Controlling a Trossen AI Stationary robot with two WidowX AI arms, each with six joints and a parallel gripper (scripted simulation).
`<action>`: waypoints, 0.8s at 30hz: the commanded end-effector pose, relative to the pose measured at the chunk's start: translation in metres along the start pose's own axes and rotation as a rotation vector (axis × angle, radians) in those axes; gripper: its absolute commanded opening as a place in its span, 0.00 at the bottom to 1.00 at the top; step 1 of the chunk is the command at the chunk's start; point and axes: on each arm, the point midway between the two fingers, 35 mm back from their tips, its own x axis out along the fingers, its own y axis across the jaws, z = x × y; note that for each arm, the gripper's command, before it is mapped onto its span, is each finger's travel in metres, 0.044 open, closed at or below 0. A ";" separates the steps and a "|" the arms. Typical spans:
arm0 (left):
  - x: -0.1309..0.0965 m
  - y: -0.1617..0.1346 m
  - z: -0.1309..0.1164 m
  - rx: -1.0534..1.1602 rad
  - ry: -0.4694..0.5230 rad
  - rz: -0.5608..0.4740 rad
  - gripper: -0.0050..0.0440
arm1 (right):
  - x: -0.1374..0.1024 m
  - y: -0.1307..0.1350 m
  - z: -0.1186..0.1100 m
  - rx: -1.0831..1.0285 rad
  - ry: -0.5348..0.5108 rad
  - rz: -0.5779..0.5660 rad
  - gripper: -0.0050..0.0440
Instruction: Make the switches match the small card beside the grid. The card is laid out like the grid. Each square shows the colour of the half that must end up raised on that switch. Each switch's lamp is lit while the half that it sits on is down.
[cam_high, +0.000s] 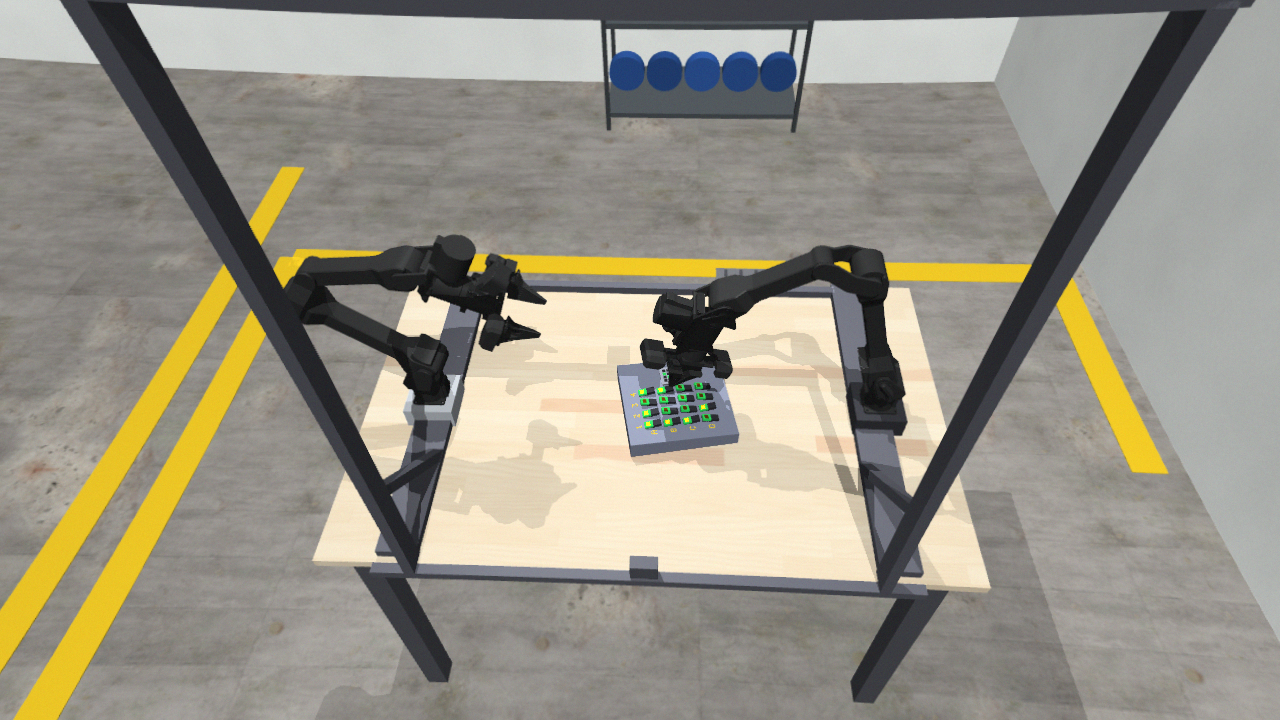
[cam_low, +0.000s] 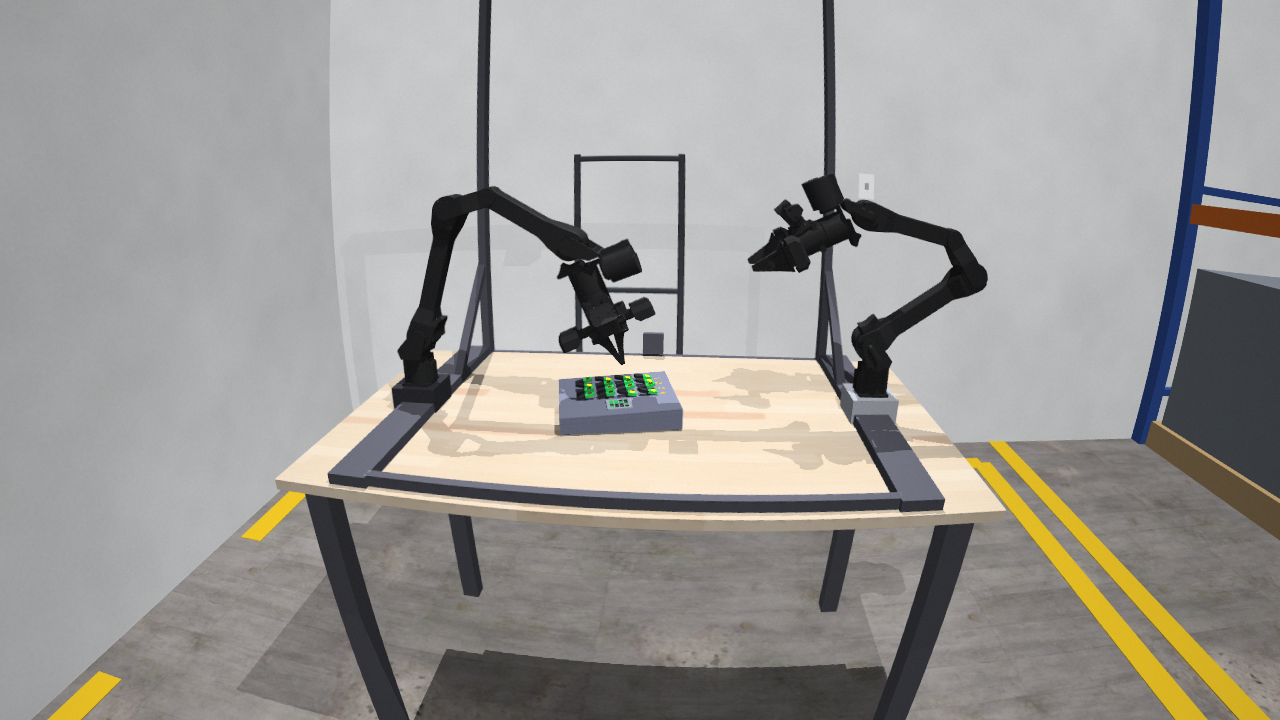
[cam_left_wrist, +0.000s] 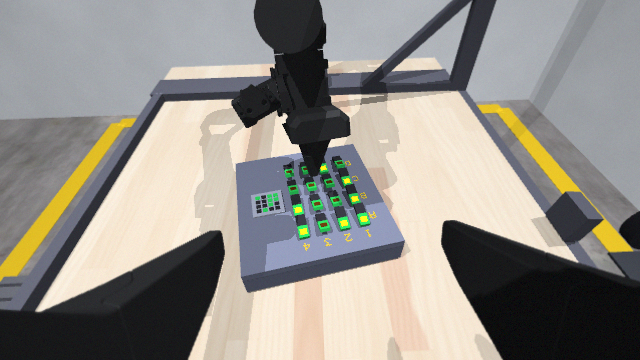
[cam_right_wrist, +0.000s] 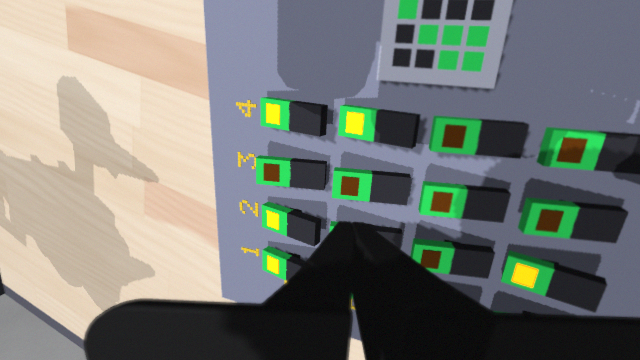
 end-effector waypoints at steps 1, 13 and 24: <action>-0.003 0.001 0.005 -0.002 -0.015 0.006 0.92 | 0.003 0.009 -0.002 0.003 0.003 0.024 0.00; -0.003 0.001 0.005 -0.002 -0.015 0.006 0.92 | 0.024 0.005 -0.002 0.003 0.004 0.014 0.00; -0.003 0.001 0.005 -0.002 -0.015 0.006 0.92 | 0.031 0.018 -0.001 0.001 0.001 0.036 0.00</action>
